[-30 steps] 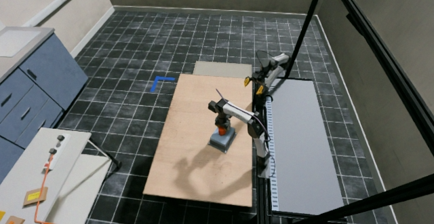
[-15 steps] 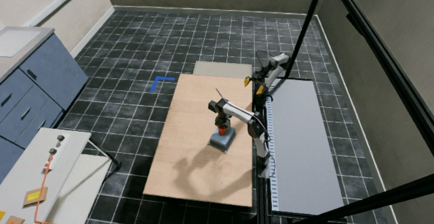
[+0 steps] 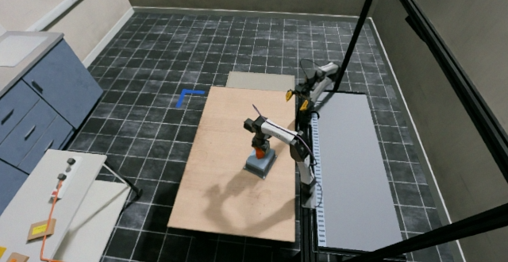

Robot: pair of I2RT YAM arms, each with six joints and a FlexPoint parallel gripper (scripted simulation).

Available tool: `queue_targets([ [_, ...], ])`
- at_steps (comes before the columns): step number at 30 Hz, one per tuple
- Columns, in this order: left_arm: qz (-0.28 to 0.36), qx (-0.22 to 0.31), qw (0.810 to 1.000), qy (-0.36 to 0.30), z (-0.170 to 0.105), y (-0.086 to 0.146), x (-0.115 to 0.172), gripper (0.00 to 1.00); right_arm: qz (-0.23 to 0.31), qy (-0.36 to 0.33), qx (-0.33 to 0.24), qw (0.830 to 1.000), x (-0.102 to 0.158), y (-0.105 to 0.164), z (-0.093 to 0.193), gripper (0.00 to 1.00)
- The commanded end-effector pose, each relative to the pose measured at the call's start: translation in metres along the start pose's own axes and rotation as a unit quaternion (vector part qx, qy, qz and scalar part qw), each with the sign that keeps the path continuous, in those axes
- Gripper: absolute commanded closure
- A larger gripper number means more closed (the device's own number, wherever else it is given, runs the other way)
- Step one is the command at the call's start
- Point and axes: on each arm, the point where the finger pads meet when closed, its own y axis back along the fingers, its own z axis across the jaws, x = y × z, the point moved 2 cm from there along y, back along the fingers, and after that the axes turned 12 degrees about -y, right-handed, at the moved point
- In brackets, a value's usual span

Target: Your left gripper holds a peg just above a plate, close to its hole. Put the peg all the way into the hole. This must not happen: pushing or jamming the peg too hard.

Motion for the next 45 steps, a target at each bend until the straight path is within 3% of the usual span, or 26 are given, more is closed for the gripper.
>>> queue_targets([
  [1, 0.000, -0.044, 0.999, 0.005, 0.004, 0.017, 0.005, 0.67, 0.009, -0.006, 0.004, 1.000, 0.006, -0.002, -0.002, 0.00],
  [33, -0.001, -0.034, 0.999, 0.004, 0.007, -0.010, 0.004, 0.67, 0.009, -0.006, 0.004, 1.000, 0.006, -0.002, -0.002, 0.00],
  [41, 0.000, -0.044, 0.999, 0.005, 0.006, -0.007, 0.005, 0.67, 0.009, -0.006, 0.004, 1.000, 0.006, -0.002, -0.002, 0.00],
  [45, 0.000, -0.033, 0.999, 0.005, 0.007, -0.017, 0.005, 0.67, 0.009, -0.006, 0.004, 1.000, 0.006, -0.002, -0.002, 0.00],
])
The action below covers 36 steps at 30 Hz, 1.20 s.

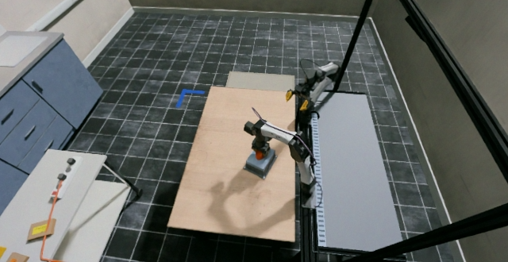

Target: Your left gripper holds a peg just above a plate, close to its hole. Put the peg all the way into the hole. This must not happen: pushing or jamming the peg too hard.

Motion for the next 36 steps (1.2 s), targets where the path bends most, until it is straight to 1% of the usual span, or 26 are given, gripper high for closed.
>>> queue_targets([
  [1, -0.001, -0.030, 1.000, 0.005, 0.007, 0.007, 0.005, 0.67, 0.009, -0.006, 0.004, 1.000, 0.006, -0.002, -0.002, 0.00],
  [7, 0.000, -0.030, 1.000, 0.006, 0.006, 0.004, 0.006, 0.67, 0.009, -0.006, 0.004, 1.000, 0.006, -0.002, -0.002, 0.00],
  [9, 0.001, -0.037, 0.999, 0.008, 0.003, 0.020, 0.004, 0.67, 0.009, -0.006, 0.004, 1.000, 0.006, -0.002, -0.002, 0.00],
  [11, 0.001, -0.024, 1.000, 0.002, 0.005, 0.008, 0.002, 0.67, 0.009, -0.006, 0.004, 1.000, 0.006, -0.002, -0.002, 0.00],
  [13, 0.000, -0.018, 1.000, 0.003, 0.005, 0.004, 0.002, 0.67, 0.009, -0.006, 0.004, 1.000, 0.006, -0.002, -0.002, 0.00],
  [14, 0.001, -0.024, 1.000, 0.004, 0.005, 0.009, 0.003, 0.56, 0.009, -0.006, 0.004, 1.000, 0.006, -0.002, -0.002, 0.00],
  [16, -0.002, -0.017, 1.000, 0.004, 0.005, 0.008, 0.000, 0.33, 0.009, -0.006, 0.004, 1.000, 0.006, -0.002, -0.002, 0.00],
  [17, -0.005, -0.011, 1.000, 0.004, 0.006, 0.009, -0.002, 0.30, 0.009, -0.006, 0.004, 1.000, 0.006, -0.002, -0.002, 0.00],
  [20, -0.007, -0.005, 1.000, 0.003, 0.007, 0.019, -0.005, 0.30, 0.009, -0.006, 0.004, 1.000, 0.006, -0.002, -0.002, 0.00],
  [24, -0.007, -0.005, 1.000, 0.003, 0.009, 0.021, -0.005, 0.30, 0.009, -0.006, 0.004, 1.000, 0.006, -0.002, -0.002, 0.00],
  [27, -0.005, -0.004, 1.000, 0.002, 0.009, 0.034, -0.004, 0.30, 0.009, -0.006, 0.004, 1.000, 0.006, -0.002, -0.002, 0.00],
  [29, 0.001, -0.019, 1.000, 0.002, 0.004, 0.051, 0.001, 0.30, 0.009, -0.006, 0.004, 1.000, 0.006, -0.002, -0.002, 0.00],
  [31, 0.004, -0.032, 0.999, 0.003, 0.001, 0.055, 0.005, 0.30, 0.009, -0.006, 0.004, 1.000, 0.006, -0.002, -0.002, 0.00],
  [36, 0.004, -0.023, 1.000, 0.004, 0.003, 0.049, 0.005, 0.30, 0.009, -0.006, 0.004, 1.000, 0.006, -0.002, -0.002, 0.00],
])
